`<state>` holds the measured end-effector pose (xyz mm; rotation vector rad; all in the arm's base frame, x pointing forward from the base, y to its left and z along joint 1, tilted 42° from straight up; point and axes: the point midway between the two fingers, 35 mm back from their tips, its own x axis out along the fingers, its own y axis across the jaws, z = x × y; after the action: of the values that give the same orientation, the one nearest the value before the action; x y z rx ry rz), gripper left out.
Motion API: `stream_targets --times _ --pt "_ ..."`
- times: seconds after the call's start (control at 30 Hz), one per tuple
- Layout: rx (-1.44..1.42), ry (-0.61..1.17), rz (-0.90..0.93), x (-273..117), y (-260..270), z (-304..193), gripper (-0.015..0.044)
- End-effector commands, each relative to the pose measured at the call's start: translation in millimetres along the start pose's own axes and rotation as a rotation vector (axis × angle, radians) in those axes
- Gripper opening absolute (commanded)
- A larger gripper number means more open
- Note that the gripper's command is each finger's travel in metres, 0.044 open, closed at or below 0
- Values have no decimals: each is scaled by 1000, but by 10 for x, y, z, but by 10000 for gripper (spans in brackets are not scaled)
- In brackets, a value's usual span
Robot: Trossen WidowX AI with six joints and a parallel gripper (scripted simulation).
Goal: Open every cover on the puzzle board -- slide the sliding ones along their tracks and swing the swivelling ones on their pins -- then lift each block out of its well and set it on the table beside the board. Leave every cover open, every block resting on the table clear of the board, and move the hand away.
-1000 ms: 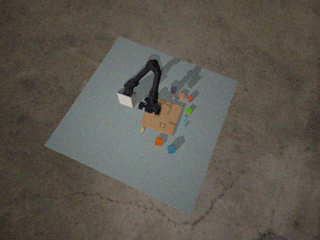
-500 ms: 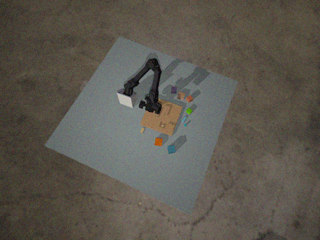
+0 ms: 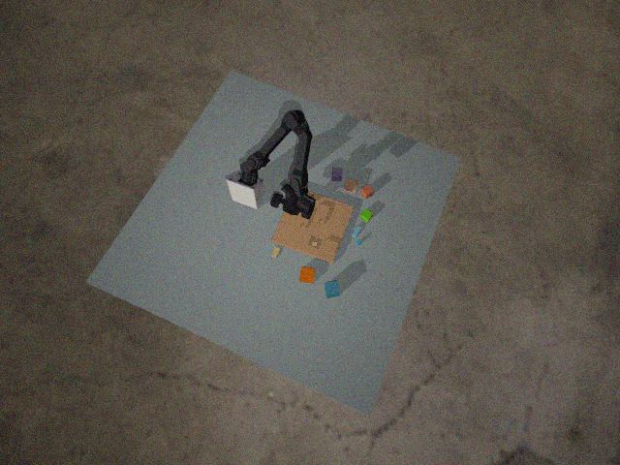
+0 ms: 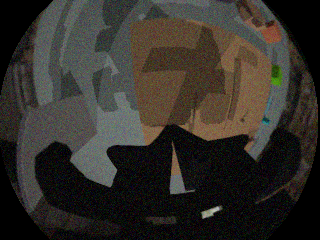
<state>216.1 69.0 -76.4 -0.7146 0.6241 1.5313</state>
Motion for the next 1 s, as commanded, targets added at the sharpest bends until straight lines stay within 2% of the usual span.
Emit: stream_targets --times 0.0,0.97 --pt "0 -4 -3 0 -7 59 0" --pt "1 -6 -3 -1 -8 343 0"
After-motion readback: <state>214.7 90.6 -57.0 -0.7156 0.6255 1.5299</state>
